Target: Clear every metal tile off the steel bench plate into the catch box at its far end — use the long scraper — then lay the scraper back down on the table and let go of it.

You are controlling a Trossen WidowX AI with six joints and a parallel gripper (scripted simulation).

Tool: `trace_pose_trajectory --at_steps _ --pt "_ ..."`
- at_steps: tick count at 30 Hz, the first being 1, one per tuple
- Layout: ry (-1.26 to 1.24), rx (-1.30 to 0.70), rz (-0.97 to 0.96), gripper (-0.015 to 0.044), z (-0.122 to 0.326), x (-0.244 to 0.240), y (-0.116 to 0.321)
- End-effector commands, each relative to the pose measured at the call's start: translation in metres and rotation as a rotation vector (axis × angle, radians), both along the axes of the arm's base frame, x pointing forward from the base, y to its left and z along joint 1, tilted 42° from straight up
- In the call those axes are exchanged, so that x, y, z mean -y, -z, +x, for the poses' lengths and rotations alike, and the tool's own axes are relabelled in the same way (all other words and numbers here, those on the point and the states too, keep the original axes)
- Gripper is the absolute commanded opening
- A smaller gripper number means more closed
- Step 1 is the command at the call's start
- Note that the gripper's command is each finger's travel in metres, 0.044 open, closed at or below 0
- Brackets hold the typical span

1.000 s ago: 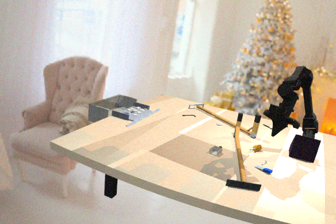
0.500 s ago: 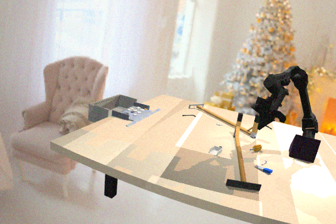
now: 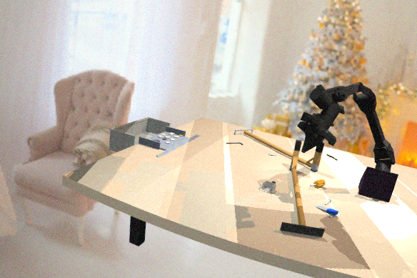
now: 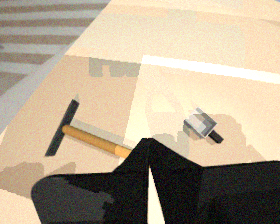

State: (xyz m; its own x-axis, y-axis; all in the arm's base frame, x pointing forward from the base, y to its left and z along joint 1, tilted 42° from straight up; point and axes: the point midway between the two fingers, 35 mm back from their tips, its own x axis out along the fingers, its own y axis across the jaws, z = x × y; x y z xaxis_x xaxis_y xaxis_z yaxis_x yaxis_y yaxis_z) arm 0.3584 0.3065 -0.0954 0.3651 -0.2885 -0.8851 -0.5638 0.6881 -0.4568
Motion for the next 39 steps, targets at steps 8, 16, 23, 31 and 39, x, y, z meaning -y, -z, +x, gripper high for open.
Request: trace_pose_trajectory --at_steps 8,16,23,31,39 --pt "0.025 0.064 0.002 0.0000 0.047 0.011 -0.008" --pt "0.044 0.115 0.002 0.0000 0.081 0.022 -0.018" --pt "0.057 0.158 -0.005 0.0000 0.109 0.033 -0.026" --pt "0.075 0.206 -0.016 0.0000 0.140 0.049 -0.036" --pt "0.095 0.254 -0.033 0.0000 0.168 0.068 -0.047"
